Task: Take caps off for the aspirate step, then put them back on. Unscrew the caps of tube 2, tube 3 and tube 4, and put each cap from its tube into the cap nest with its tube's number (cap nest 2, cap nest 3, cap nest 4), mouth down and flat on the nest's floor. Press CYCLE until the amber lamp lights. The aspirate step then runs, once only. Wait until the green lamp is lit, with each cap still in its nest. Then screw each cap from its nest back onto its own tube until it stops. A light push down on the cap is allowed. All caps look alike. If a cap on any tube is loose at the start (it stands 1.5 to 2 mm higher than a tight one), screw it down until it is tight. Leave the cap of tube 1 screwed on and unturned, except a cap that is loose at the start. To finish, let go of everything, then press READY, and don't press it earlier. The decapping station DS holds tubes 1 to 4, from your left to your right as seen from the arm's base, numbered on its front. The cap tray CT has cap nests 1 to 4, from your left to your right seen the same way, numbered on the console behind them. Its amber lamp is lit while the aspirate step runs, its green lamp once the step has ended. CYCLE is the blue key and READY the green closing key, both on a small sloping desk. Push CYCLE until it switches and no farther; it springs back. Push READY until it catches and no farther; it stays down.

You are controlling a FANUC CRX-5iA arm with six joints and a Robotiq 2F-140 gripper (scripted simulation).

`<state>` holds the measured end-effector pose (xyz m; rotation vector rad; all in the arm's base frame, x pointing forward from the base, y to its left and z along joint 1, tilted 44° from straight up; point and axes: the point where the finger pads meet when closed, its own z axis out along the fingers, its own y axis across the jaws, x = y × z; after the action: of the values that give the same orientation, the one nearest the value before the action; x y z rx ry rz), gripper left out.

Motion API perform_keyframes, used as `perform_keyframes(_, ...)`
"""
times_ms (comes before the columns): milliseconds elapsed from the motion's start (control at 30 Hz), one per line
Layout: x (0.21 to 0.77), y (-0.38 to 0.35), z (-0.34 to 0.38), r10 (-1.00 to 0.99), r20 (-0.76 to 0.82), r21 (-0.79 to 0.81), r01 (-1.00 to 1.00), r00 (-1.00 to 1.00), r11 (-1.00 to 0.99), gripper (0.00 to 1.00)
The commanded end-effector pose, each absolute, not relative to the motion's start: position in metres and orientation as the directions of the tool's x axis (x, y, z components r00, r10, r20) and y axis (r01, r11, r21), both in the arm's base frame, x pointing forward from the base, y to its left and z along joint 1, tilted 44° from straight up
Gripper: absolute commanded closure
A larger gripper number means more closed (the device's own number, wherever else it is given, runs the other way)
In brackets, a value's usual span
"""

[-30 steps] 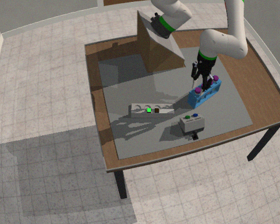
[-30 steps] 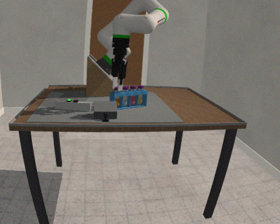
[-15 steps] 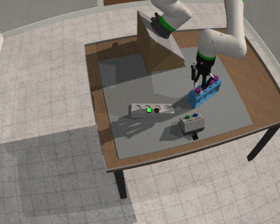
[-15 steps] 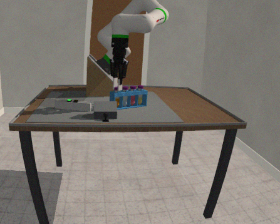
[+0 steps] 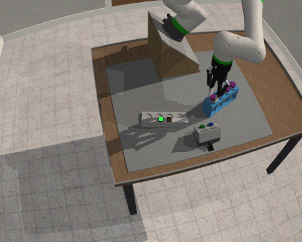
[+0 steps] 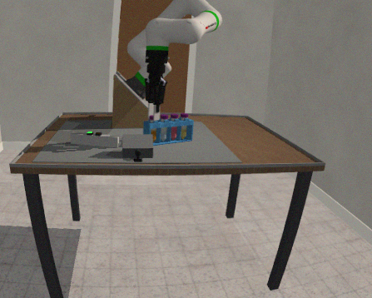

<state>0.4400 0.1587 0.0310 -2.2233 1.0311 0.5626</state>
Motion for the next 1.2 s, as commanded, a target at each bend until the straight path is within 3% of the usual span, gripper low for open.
perform_keyframes(0,0.440,0.159,0.031,-0.615,-0.653,-0.228,-0.889,0.442,-0.396,1.00)
perform_keyframes(133,0.440,0.159,0.031,-0.681,-0.686,-0.094,-0.959,0.256,-0.266,1.00)
perform_keyframes(400,0.440,0.159,0.031,-0.682,-0.686,-0.093,-0.960,0.255,-0.265,1.00)
perform_keyframes(433,0.440,0.159,0.031,-0.682,-0.686,-0.093,-0.960,0.255,-0.265,0.65)
perform_keyframes(1167,0.444,0.139,0.052,-0.682,-0.686,-0.093,-0.960,0.255,-0.265,0.65)
